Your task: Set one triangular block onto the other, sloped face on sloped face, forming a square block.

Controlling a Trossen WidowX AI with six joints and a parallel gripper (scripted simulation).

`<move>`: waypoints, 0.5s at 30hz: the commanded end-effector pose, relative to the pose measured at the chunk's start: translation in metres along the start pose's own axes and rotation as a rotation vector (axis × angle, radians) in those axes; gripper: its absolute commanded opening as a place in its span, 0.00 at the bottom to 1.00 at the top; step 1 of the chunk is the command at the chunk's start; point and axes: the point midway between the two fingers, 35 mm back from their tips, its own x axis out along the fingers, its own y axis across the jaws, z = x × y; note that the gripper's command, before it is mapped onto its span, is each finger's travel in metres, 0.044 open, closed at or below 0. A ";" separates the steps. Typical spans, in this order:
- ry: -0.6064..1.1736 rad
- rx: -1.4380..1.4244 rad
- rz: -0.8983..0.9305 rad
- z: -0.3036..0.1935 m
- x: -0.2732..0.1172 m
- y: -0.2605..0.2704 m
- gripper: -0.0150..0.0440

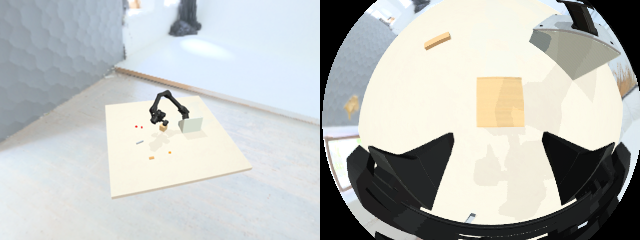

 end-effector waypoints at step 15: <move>0.030 -0.006 0.014 0.001 -0.037 -0.004 1.00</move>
